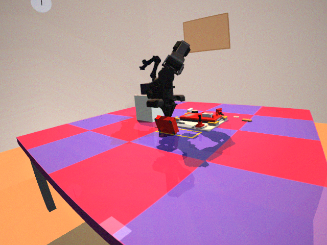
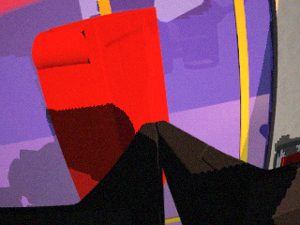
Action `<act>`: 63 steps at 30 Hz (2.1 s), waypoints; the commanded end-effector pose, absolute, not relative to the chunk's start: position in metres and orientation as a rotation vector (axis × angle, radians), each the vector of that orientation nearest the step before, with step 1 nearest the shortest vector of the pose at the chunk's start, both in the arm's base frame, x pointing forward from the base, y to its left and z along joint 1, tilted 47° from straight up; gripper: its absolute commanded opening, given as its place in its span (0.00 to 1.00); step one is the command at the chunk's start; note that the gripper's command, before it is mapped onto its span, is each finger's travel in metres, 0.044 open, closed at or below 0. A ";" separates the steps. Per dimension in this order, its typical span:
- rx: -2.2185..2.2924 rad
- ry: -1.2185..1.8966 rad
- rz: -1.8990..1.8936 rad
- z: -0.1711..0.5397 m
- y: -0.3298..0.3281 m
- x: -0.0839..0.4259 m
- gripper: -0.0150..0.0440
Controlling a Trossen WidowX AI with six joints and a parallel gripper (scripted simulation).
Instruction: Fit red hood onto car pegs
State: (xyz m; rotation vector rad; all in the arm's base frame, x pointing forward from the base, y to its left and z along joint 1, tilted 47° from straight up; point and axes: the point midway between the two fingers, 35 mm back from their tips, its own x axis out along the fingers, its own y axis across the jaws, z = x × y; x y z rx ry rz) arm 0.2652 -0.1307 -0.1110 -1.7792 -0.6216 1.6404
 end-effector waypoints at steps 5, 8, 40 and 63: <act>-1.781 -0.626 1.643 -0.117 -0.136 0.264 0.25; -1.782 -0.626 1.643 -0.119 -0.137 0.264 0.25; -1.777 -0.614 1.639 -0.067 -0.192 0.255 0.25; -2.498 -1.832 1.317 -0.090 -0.190 0.257 0.92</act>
